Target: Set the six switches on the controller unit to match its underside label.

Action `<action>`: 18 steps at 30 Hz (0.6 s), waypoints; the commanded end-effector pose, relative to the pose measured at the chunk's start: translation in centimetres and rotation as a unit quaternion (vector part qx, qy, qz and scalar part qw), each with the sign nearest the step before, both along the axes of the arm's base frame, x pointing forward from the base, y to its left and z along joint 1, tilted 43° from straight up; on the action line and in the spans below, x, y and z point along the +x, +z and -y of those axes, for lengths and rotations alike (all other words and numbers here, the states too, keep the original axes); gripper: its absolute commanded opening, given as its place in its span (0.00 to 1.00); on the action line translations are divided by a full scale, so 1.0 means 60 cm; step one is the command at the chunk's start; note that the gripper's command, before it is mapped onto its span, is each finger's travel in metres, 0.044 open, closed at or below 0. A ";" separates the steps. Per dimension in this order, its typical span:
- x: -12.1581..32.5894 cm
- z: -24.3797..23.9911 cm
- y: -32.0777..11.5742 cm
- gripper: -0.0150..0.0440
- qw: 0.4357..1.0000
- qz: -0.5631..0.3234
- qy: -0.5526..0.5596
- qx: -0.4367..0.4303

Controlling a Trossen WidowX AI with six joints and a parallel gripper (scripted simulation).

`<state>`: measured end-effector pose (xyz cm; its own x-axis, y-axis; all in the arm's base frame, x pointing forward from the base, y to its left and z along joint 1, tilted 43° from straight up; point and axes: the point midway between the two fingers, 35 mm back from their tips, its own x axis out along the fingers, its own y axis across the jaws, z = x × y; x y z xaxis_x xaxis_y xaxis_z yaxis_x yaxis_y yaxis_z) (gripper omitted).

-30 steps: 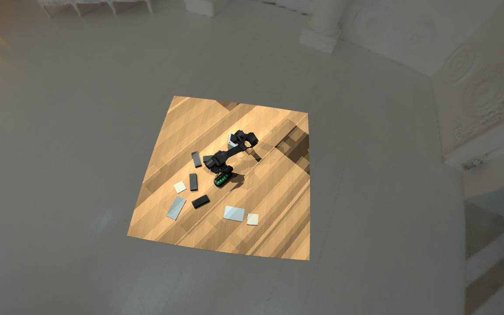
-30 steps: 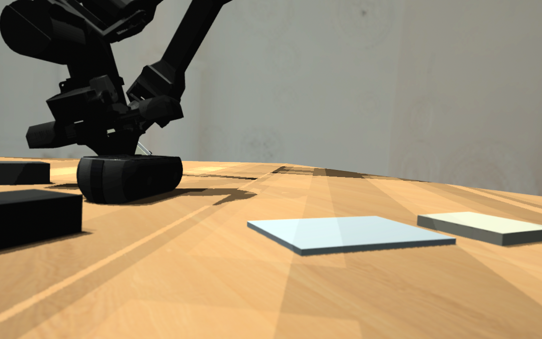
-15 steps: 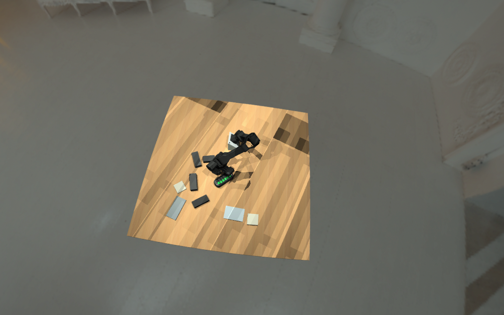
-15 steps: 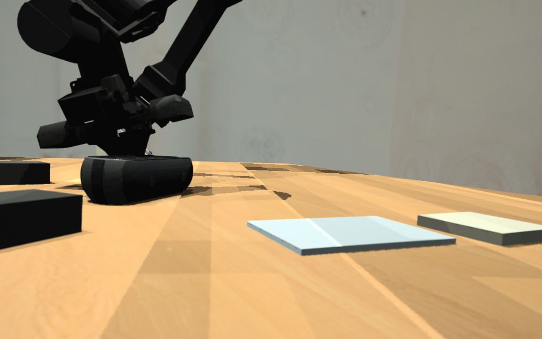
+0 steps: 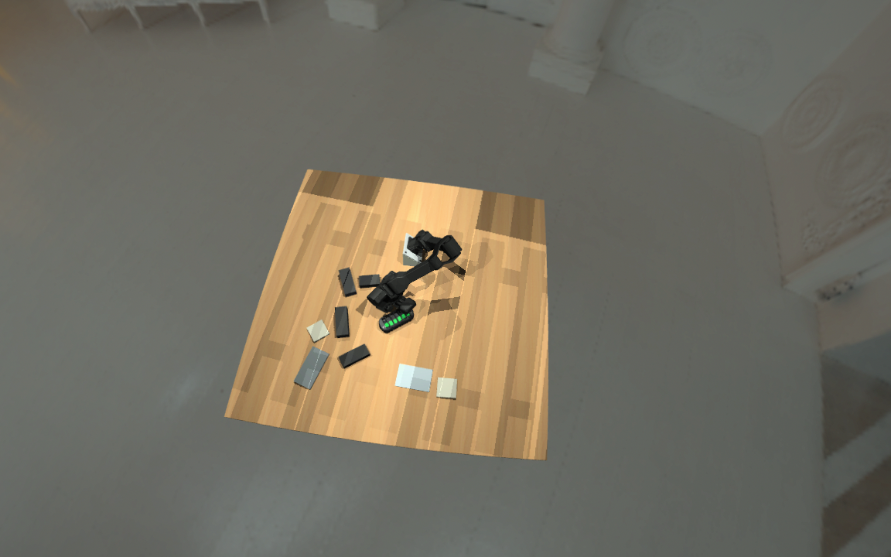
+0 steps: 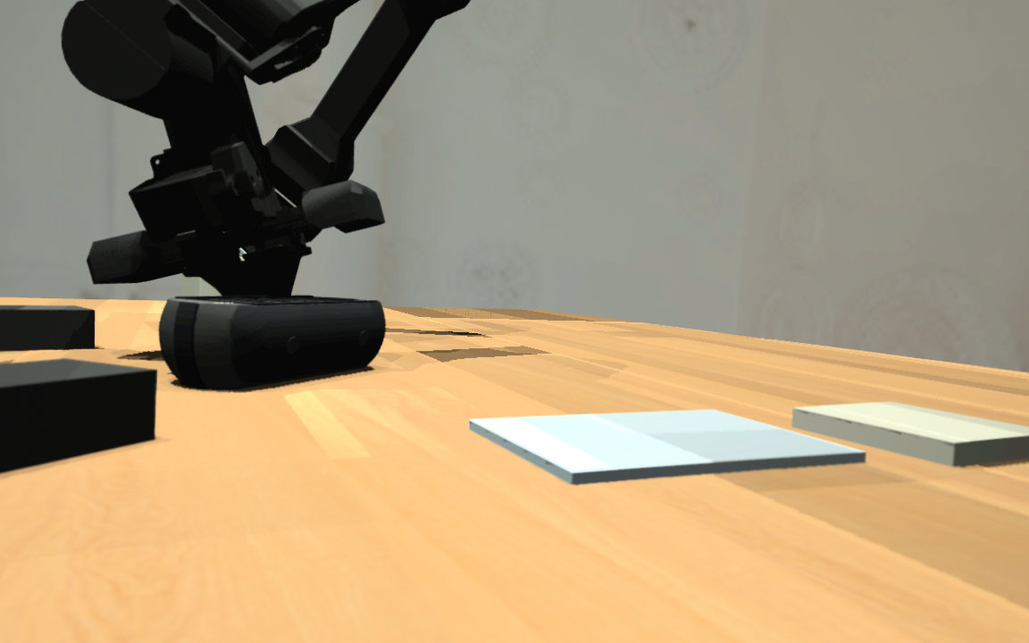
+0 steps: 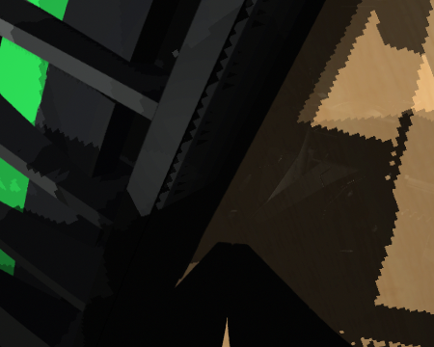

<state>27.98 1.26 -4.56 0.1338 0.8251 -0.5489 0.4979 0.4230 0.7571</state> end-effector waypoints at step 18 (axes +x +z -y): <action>0.006 0.019 0.007 0.25 1.000 0.000 -0.002 -0.005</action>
